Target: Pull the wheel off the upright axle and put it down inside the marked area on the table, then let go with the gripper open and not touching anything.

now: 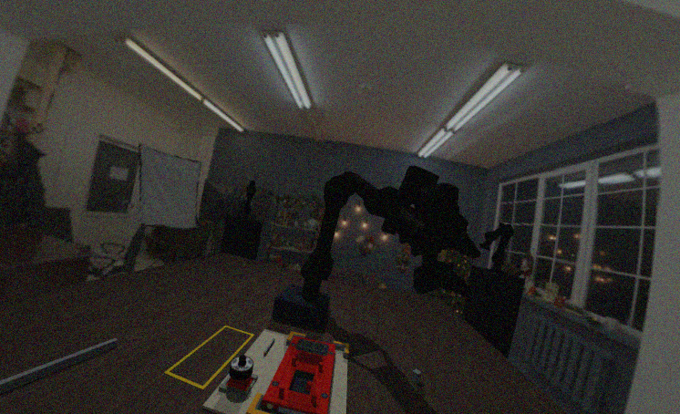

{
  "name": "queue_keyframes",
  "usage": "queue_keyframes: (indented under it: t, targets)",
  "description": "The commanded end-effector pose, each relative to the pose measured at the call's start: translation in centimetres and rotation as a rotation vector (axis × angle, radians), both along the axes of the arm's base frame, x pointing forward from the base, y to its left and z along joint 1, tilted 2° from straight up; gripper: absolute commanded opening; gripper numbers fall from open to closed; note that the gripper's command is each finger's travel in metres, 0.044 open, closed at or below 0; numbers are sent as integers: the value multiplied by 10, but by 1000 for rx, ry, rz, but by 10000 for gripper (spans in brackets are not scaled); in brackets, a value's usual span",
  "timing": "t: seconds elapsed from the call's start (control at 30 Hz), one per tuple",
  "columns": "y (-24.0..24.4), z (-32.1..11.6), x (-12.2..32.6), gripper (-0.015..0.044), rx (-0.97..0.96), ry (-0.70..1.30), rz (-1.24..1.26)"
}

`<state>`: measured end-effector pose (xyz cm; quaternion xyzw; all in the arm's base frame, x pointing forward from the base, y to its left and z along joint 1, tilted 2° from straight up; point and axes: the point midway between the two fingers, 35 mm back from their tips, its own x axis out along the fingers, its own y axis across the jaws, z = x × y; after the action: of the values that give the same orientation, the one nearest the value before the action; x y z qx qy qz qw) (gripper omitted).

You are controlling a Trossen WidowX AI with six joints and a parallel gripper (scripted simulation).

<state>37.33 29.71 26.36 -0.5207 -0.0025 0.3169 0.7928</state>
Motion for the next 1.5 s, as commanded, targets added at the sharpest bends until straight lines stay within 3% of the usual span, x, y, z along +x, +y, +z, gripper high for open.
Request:
queue_keyframes:
  t: [0.0,0.33,0.6,0.8,1.0,1.47]
  targets:
    - [-31,-36,23,300,136,260,-179]
    - [-129,-108,44,300,467,763,-718]
    - [-203,-145,39,300,862,1055,-1334]
    - [-254,-165,21,300,1174,1146,-1867]
    - [-299,-176,-4,300,1470,1079,-2429]
    - [-293,-176,-5,300,1501,1061,-2493]
